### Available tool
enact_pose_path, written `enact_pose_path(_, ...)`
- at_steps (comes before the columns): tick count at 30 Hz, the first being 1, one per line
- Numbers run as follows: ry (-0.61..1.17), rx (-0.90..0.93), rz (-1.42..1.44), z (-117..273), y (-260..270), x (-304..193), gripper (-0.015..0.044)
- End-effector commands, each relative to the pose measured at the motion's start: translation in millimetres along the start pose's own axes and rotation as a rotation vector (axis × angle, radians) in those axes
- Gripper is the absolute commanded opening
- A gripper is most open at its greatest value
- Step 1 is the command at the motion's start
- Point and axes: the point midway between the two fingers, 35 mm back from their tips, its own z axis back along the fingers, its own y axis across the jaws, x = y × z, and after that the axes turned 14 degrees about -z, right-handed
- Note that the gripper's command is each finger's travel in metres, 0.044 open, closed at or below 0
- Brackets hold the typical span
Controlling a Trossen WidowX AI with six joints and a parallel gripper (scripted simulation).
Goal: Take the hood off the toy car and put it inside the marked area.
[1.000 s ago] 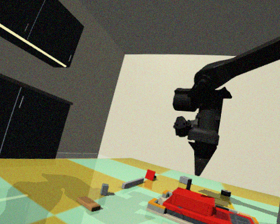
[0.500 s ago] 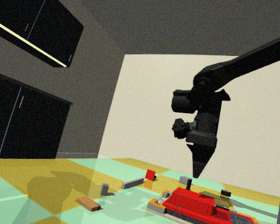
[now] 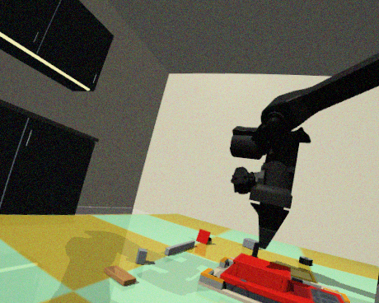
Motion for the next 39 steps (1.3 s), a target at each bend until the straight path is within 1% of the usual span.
enact_pose_path(1,0.009,0.005,-0.005,-7,0,-2,0.044)
enact_pose_path(30,0.01,0.007,-0.005,-31,1,-4,0.044)
enact_pose_path(39,0.01,0.007,-0.005,-33,1,-4,0.044)
